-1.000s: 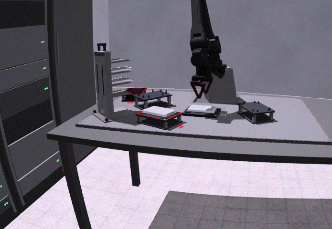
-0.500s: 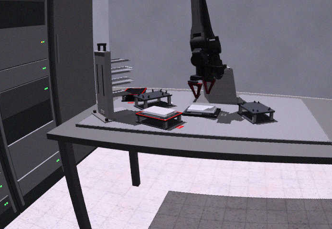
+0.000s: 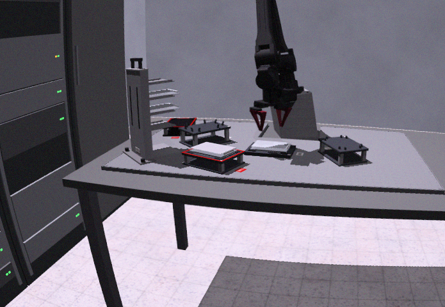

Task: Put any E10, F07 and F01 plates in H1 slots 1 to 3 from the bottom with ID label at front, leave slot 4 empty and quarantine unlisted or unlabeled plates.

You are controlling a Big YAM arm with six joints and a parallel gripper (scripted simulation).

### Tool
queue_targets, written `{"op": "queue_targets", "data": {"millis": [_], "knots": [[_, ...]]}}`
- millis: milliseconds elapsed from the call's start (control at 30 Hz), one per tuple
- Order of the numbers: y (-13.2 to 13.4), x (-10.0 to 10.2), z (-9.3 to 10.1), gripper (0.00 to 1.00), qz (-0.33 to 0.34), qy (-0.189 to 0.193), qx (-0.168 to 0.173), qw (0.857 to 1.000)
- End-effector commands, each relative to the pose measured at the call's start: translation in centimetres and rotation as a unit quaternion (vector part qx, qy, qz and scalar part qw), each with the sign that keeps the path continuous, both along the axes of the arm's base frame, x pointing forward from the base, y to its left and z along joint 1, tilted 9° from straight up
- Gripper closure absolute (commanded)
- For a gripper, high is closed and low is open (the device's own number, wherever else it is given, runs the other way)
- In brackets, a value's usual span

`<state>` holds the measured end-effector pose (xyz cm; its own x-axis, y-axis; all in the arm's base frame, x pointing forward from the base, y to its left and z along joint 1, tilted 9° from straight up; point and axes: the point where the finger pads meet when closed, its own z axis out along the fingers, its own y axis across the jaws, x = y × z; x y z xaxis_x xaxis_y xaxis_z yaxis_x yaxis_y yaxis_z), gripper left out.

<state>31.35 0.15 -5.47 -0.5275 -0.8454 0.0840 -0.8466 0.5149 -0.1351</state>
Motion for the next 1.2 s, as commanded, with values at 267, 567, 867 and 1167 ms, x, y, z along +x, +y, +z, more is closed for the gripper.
{"op": "queue_targets", "data": {"millis": [267,567,867,1167], "knots": [[0.08,2.36,1.06,0.00,-0.132,-0.040,0.014,0.990],[0.08,2.37,1.06,0.00,-0.200,-0.050,0.020,0.978],[0.07,2.38,1.07,0.00,-0.284,-0.062,0.028,0.956],[0.07,2.38,1.07,0.00,-0.349,-0.071,0.034,0.934]]}}
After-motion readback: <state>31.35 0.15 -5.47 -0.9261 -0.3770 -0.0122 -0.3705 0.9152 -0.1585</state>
